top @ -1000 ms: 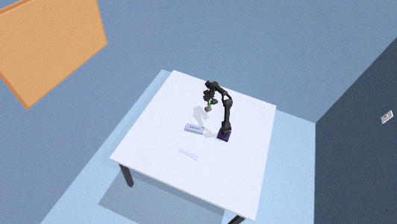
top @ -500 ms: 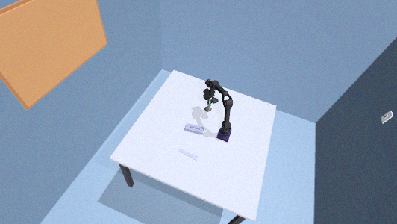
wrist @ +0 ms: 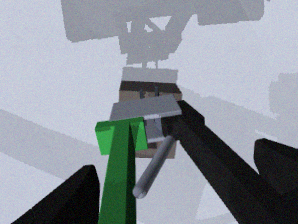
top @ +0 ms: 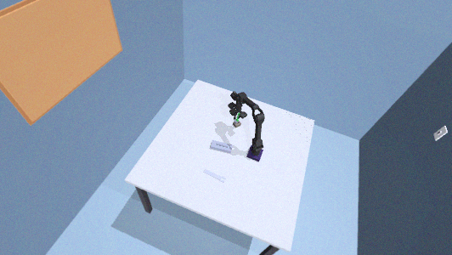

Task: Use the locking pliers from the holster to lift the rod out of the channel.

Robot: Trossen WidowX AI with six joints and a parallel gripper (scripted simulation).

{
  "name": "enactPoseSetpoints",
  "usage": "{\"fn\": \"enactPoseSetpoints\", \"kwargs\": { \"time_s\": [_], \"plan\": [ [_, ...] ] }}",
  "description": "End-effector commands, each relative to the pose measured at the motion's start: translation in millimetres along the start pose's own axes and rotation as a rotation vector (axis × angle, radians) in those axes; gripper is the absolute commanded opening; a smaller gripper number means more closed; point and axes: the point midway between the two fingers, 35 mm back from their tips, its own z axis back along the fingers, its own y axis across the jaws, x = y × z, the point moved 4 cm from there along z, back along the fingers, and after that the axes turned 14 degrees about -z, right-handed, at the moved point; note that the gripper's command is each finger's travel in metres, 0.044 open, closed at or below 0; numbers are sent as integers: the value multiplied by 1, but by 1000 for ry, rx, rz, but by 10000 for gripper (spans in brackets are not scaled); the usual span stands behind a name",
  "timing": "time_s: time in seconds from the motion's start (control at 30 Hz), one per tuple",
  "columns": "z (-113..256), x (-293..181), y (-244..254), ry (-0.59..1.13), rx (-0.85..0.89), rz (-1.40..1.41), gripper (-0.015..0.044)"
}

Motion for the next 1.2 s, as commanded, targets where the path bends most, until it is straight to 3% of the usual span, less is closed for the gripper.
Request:
{"fn": "enactPoseSetpoints", "kwargs": {
  "time_s": [0.0, 1.17],
  "plan": [
    [1, 7, 1, -5, 0, 47, 319],
    [3, 67, 18, -16, 1, 479, 319]
  ]
}}
